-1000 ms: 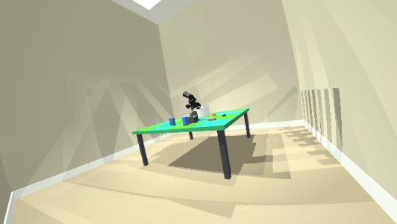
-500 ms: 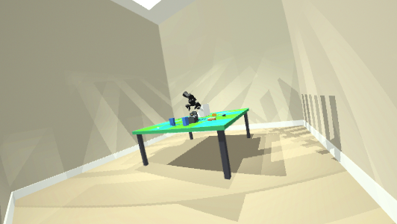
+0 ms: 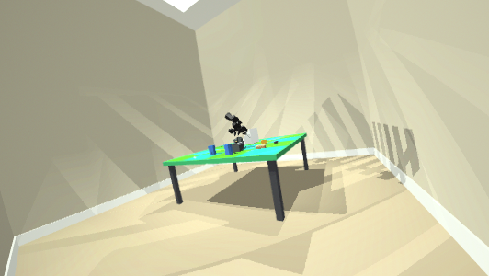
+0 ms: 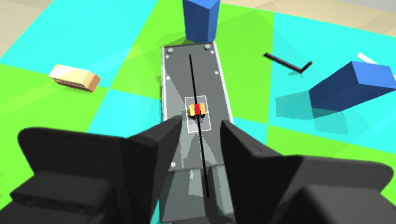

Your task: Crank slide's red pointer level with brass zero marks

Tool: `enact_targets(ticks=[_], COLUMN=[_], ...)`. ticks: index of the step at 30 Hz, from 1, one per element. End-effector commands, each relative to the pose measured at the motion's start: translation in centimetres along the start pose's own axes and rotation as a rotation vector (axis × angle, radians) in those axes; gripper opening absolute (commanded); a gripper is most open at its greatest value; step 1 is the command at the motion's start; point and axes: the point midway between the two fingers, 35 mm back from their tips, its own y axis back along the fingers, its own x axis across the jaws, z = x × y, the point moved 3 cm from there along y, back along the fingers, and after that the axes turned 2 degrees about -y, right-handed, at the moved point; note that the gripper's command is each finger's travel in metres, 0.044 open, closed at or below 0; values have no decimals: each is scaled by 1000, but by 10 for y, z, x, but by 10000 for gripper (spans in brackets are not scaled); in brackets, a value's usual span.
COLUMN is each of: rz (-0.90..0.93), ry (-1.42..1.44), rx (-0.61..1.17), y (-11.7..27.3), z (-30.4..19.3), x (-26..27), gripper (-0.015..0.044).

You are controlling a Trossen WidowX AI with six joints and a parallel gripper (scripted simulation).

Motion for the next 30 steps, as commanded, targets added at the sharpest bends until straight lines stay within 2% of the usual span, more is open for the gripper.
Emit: enact_targets(ticks=[1, 3, 23, 30], rz=[0, 0, 1, 1], ry=[0, 0, 0, 0], rx=[0, 0, 0, 0], y=[0, 0, 0, 0], z=[0, 0, 0, 0], x=[0, 0, 0, 0], gripper=[46, 0, 0, 184])
